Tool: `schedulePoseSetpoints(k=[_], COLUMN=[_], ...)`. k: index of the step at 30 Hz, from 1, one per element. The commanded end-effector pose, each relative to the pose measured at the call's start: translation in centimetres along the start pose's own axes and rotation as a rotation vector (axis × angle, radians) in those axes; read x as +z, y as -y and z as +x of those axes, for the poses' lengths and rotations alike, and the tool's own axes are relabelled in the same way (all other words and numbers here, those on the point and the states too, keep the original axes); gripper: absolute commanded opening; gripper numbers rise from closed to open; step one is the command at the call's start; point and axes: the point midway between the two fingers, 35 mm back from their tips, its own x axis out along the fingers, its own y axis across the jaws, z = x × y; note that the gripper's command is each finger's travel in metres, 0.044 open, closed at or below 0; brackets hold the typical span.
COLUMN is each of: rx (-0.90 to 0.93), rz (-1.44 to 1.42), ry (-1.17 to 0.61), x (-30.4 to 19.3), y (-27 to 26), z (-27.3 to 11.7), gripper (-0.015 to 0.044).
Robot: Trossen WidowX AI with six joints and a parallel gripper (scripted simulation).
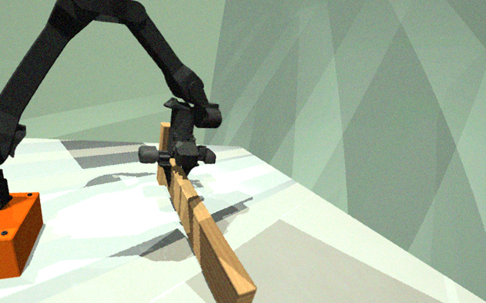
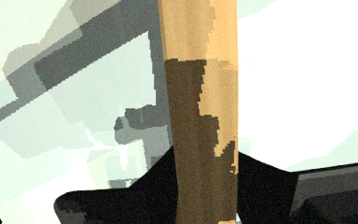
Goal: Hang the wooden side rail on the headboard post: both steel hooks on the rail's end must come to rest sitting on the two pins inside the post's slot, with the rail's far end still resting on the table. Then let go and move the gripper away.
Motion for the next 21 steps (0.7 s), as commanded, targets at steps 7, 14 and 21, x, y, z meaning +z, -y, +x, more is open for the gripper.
schedulePoseSetpoints(k=[7,14,21], rx=[0.006,0.006,0.006], rz=[0.005,0.005,0.005], ry=[-0.005,-0.005,-0.005], x=[-0.19,-0.26,-0.33], y=[-0.25,-0.33,-0.40], z=[-0.33,-0.37,-0.36], gripper=[0.0000,0.0000,0.0000])
